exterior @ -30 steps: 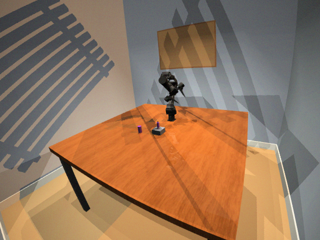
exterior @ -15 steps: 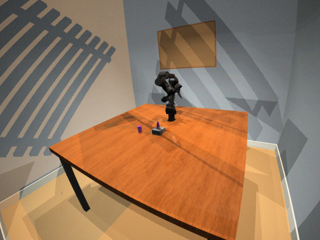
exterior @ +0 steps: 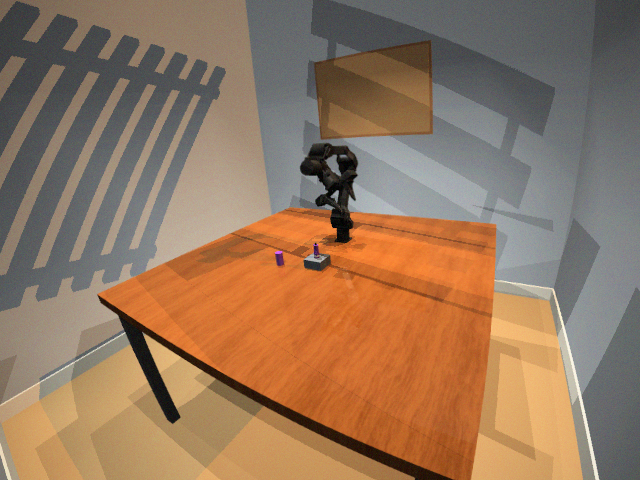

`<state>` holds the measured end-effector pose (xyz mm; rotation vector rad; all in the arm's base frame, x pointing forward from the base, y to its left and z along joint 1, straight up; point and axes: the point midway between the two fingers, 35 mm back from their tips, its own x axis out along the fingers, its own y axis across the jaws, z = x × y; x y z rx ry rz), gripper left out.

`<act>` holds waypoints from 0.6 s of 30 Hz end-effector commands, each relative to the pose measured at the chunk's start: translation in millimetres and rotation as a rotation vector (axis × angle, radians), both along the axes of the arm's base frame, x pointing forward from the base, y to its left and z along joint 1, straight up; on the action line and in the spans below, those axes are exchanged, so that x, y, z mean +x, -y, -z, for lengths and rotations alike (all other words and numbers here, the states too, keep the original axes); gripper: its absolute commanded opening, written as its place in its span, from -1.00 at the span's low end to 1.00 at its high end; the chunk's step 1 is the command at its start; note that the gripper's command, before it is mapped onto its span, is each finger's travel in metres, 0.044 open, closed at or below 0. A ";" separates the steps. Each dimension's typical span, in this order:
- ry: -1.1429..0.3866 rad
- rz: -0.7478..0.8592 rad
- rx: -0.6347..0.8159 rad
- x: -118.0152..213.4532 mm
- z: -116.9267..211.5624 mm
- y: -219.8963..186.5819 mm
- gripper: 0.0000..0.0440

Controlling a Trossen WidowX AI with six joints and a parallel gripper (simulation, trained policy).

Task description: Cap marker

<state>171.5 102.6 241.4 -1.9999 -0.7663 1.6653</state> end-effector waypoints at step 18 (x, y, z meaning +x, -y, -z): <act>-0.127 0.168 -0.066 37.3 10.4 40.9 0.47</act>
